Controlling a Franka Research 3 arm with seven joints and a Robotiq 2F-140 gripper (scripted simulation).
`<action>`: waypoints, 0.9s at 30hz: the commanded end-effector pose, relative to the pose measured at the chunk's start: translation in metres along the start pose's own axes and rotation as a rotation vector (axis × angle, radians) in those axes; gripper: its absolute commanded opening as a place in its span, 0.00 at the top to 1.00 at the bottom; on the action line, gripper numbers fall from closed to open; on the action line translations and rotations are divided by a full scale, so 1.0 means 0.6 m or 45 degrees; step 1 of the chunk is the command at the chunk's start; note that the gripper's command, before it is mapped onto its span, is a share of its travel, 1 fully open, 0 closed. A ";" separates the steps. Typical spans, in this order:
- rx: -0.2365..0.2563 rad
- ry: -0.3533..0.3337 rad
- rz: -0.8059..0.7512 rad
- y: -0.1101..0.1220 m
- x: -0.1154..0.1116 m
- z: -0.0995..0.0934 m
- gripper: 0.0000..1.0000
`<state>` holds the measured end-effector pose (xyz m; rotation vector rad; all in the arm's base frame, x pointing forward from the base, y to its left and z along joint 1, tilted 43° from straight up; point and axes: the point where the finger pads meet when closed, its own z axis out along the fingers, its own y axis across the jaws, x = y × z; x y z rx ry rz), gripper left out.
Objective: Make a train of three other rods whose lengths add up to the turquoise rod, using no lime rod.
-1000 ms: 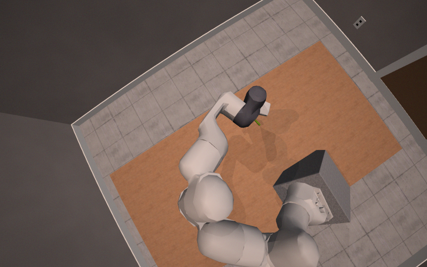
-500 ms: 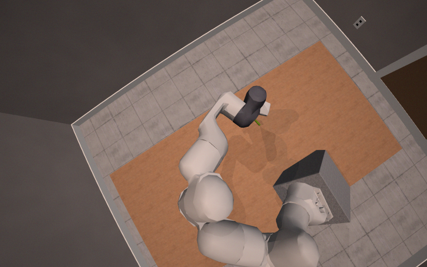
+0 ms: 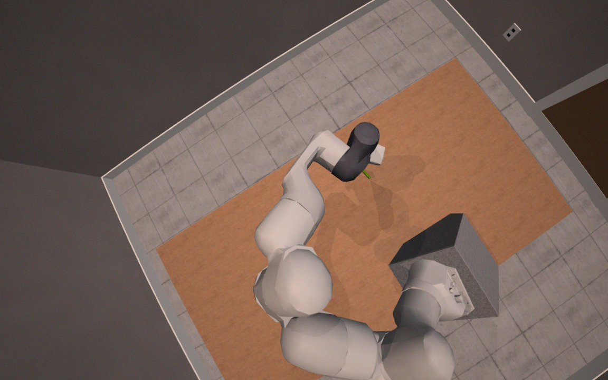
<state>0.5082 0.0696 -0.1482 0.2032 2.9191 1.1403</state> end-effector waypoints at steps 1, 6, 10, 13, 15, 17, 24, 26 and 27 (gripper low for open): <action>0.001 -0.001 -0.009 0.000 0.000 0.003 0.97; 0.001 -0.001 -0.009 0.000 0.000 0.003 0.97; 0.001 -0.001 -0.009 0.000 0.000 0.002 0.97; 0.001 -0.001 -0.009 0.000 0.000 -0.007 0.97; 0.001 -0.001 -0.009 0.000 0.000 -0.021 0.97; 0.001 -0.001 -0.009 0.000 0.000 -0.040 0.97; 0.001 -0.001 -0.009 0.000 0.000 -0.102 0.97; 0.001 -0.001 -0.009 0.000 0.000 -0.126 0.97; 0.001 -0.001 -0.009 0.000 0.000 -0.136 0.97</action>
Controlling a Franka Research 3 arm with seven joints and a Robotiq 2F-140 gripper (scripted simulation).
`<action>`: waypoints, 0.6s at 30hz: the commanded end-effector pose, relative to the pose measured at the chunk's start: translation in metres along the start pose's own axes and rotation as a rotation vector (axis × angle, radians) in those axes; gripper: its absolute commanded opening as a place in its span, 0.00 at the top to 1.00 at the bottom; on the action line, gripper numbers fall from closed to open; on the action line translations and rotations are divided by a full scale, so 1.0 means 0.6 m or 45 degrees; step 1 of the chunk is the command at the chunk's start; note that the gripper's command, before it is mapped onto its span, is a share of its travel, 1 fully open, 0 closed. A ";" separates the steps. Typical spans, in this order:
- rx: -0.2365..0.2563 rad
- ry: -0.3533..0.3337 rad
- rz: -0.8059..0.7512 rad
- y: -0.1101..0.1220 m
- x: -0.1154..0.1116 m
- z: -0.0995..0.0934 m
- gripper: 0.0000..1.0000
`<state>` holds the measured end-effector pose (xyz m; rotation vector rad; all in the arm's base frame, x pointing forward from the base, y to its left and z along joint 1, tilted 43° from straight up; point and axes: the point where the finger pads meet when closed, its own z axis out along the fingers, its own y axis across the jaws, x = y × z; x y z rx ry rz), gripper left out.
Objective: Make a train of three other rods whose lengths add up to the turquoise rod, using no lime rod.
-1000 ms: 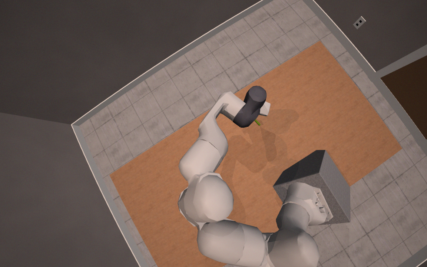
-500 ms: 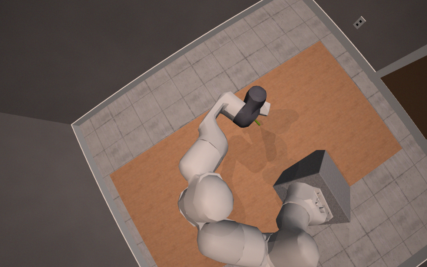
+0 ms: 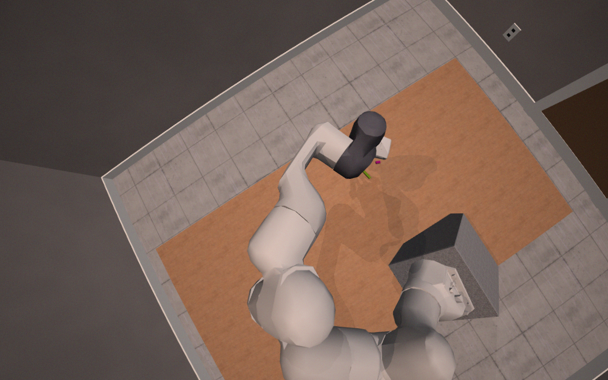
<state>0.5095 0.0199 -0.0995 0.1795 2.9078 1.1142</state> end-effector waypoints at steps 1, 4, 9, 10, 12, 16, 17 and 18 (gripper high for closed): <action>-0.014 0.019 0.018 0.006 0.007 -0.030 0.97; -0.014 0.019 0.018 0.005 0.007 -0.046 0.97; -0.014 0.019 0.018 0.005 0.007 -0.049 0.97; -0.014 0.019 0.018 0.005 0.007 -0.049 0.97; -0.014 0.019 0.018 0.005 0.007 -0.049 0.97; -0.014 0.019 0.021 0.006 0.007 -0.049 0.97; -0.013 0.019 0.035 0.009 0.008 -0.049 0.97; -0.013 0.019 0.071 0.017 0.008 -0.049 0.97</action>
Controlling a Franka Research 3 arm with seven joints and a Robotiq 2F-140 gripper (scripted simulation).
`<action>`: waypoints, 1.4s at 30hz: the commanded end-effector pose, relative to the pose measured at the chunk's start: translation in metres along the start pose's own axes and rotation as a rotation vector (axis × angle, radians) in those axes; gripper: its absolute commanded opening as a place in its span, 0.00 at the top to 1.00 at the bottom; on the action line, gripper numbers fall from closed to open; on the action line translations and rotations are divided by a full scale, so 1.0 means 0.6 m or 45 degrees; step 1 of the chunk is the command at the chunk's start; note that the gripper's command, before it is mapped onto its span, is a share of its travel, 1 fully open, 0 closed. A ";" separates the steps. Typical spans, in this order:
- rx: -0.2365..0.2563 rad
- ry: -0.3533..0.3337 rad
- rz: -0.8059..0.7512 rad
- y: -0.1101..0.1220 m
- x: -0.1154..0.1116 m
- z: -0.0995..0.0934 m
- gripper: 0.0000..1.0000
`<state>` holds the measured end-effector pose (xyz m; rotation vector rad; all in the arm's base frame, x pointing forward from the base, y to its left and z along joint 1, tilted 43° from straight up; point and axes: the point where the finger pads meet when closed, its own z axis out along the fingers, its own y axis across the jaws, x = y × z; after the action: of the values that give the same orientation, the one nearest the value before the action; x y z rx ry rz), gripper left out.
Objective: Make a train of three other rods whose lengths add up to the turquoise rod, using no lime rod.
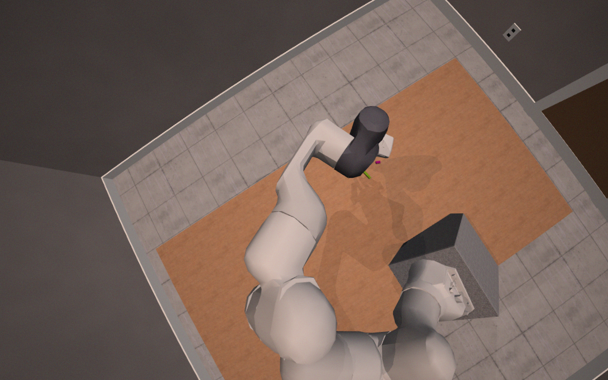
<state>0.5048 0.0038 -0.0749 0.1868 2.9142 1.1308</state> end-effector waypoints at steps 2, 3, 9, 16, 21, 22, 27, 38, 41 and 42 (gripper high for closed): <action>-0.001 0.005 0.206 0.043 0.007 -0.001 0.97; -0.001 0.005 0.244 0.052 0.008 -0.002 0.97; 0.000 0.005 0.329 0.071 0.012 -0.002 0.97; 0.001 0.005 0.451 0.098 0.018 -0.003 0.97; 0.001 0.004 0.537 0.116 0.022 -0.003 0.97; 0.001 0.004 0.554 0.120 0.023 -0.003 0.97; 0.002 0.004 0.640 0.138 0.029 -0.003 0.97; 0.002 0.004 0.826 0.177 0.042 -0.003 0.97; 0.002 0.004 0.877 0.187 0.046 -0.003 0.97; 0.002 0.004 0.894 0.191 0.047 -0.003 0.97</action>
<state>0.4885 0.0882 0.0011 1.0328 2.9373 1.1887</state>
